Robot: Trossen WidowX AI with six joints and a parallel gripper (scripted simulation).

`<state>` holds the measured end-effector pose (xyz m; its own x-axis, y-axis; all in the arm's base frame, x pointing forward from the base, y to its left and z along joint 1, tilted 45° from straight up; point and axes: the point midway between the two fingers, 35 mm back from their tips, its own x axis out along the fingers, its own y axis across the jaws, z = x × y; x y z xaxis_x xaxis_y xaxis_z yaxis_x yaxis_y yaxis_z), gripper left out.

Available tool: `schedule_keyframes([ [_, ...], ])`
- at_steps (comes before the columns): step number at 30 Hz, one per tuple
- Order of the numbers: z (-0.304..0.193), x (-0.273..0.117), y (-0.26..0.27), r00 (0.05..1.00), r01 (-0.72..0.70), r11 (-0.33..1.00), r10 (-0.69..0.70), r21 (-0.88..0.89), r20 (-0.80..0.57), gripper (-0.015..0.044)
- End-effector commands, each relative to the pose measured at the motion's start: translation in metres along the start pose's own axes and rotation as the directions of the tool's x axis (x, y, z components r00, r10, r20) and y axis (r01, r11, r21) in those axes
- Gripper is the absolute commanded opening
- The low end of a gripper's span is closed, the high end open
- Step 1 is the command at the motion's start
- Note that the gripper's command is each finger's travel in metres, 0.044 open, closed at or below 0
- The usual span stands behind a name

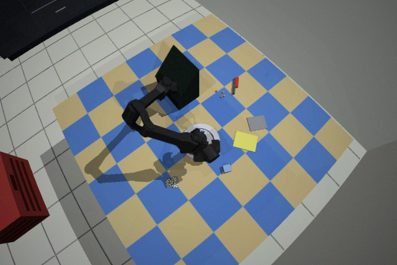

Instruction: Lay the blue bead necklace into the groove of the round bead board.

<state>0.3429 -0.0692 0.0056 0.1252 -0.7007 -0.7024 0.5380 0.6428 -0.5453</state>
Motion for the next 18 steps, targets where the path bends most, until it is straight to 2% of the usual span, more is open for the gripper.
schedule_keyframes([
  [1,0.0002,-0.0003,-0.0001,1.0,0.0,1.0,0.0,0.001,0.0,0.0],
  [18,0.0068,-0.0061,0.0073,1.0,-0.001,1.0,0.001,-0.007,0.003,0.0],
])
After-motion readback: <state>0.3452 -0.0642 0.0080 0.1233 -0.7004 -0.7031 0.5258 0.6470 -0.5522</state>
